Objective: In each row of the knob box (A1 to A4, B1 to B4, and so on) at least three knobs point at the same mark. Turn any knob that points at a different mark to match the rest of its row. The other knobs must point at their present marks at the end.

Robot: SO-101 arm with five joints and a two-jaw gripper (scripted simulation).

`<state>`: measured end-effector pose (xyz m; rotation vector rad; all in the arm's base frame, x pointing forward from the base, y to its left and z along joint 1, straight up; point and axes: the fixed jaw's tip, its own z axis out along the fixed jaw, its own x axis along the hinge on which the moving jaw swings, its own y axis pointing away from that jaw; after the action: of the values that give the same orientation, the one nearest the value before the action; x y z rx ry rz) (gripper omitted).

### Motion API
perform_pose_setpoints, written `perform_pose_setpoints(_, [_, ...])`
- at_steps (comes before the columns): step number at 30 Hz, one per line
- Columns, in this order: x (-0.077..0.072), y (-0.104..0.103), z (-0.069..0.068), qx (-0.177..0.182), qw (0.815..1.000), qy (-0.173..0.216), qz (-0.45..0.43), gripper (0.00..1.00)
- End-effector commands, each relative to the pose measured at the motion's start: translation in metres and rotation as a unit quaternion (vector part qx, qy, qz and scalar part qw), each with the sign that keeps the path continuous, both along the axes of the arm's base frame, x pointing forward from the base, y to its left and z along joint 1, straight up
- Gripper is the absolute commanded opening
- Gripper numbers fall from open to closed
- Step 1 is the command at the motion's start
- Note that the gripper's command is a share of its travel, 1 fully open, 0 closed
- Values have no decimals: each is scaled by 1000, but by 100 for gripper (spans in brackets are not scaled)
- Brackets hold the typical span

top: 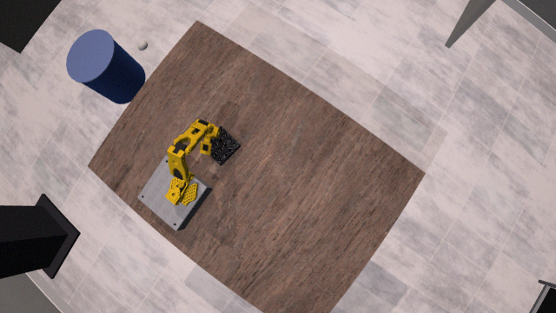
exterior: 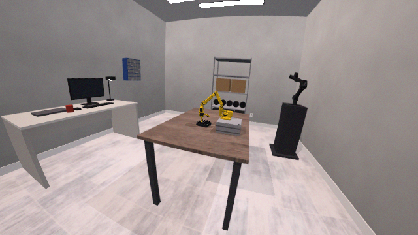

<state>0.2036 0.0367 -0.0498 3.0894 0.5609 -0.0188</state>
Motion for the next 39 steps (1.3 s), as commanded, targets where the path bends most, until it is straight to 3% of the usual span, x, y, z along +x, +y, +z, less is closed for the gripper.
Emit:
perform_pose_setpoints(1, [2, -1, -6, 1, 1000, -3, -3, 10])
perform_pose_setpoints(14, [2, -2, -17, 1, 1000, -3, -3, 10])
perform_pose_setpoints(39, [5, -1, -17, 1, 1000, -3, -3, 10])
